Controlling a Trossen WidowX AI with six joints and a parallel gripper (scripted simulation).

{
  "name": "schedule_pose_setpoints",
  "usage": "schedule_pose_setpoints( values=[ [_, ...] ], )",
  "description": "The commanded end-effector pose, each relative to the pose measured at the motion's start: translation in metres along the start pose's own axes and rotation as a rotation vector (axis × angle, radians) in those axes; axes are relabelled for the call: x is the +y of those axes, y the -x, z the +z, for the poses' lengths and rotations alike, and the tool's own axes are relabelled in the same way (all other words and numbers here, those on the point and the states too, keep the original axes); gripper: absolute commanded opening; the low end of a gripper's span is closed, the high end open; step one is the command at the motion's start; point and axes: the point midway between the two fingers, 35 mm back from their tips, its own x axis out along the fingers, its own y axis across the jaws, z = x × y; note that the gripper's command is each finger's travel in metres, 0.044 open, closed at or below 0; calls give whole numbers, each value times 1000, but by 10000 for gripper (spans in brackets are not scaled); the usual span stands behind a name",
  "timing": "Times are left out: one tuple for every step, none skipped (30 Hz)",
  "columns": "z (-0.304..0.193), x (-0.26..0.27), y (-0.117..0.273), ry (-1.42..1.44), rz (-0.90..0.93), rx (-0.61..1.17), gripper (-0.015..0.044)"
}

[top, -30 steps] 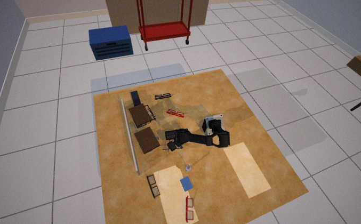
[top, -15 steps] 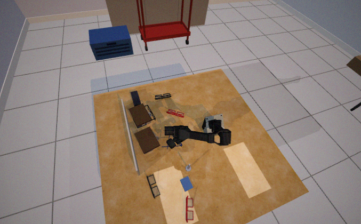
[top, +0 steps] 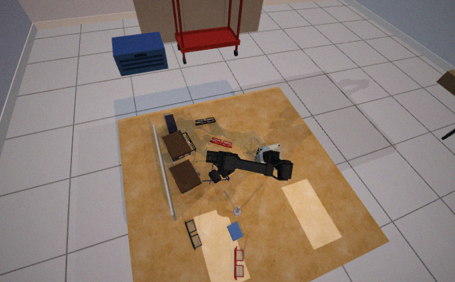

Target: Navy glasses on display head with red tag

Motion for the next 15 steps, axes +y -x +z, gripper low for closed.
schedule_pose_setpoints(
  values=[
    [-9, 3, 1, 4, -7, -6, 0],
    [-13, 5, 1, 4, -9, -8, 0],
    [-19, 7, 1, 4, -10, -11, 0],
    [-25, 9, 1, 4, -11, -14, 0],
    [-32, 11, 0, 4, -13, -16, 0],
    [-38, 13, 0, 4, -14, -19, 0],
    [-44, 15, 0, 4, -15, -21, 0],
    [-51, 16, 0, 4, -15, -23, 0],
    [-57, 17, -1, 4, -16, -25, 0],
    [-64, 18, -1, 4, -16, -26, 0],
    [-71, 20, -1, 4, -16, -28, 0],
    [-77, 20, -1, 4, -16, -29, 0],
    [-84, 21, -1, 4, -16, -30, 0],
    [-91, 22, -1, 4, -16, -30, 0],
    [-97, 22, -2, 4, -16, -31, 0]
  ],
)
